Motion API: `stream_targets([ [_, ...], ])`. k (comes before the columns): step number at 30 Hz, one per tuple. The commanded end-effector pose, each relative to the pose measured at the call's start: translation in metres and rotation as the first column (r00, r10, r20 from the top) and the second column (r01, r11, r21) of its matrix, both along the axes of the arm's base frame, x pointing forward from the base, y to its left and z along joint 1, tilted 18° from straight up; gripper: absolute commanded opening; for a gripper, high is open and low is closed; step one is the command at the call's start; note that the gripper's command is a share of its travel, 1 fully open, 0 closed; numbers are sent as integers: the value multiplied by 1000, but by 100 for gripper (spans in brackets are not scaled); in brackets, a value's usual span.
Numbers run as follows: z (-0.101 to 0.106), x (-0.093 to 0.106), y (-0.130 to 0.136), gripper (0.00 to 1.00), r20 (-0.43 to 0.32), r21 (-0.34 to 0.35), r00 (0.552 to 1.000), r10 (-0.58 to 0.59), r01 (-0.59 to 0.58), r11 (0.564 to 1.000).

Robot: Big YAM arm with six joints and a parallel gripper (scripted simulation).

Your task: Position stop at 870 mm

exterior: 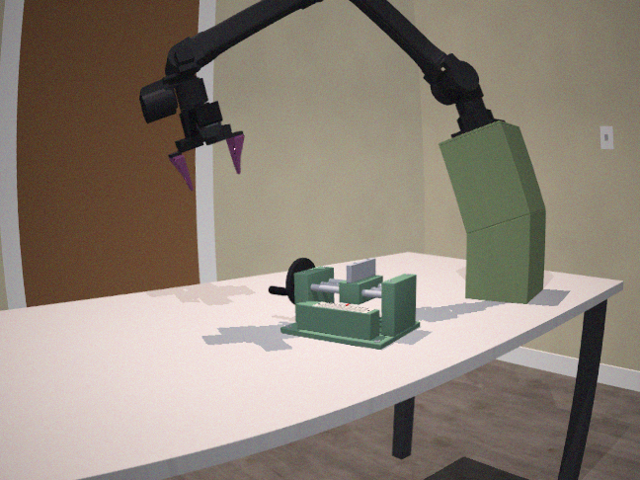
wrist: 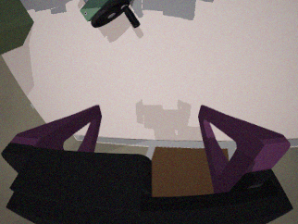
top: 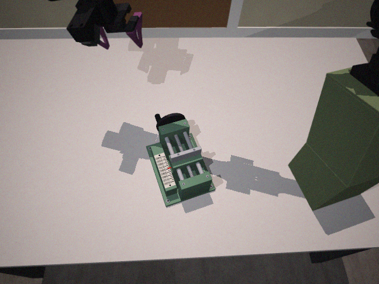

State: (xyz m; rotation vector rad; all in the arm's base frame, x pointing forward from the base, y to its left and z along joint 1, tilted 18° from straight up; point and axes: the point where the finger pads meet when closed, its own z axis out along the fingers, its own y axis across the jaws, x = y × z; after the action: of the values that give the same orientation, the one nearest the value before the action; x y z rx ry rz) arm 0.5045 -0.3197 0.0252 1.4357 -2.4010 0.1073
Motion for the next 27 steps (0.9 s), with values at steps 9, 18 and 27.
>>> stream_targets([
  [9, 6, 3, 0, 100, 11, -6, 1000, 2, -2, 1000],
  [18, 18, 12, -2, 100, 37, -17, 999, 7, -7, 1000],
  [27, 18, 12, -2, 100, 37, -17, 999, 7, -7, 1000],
])
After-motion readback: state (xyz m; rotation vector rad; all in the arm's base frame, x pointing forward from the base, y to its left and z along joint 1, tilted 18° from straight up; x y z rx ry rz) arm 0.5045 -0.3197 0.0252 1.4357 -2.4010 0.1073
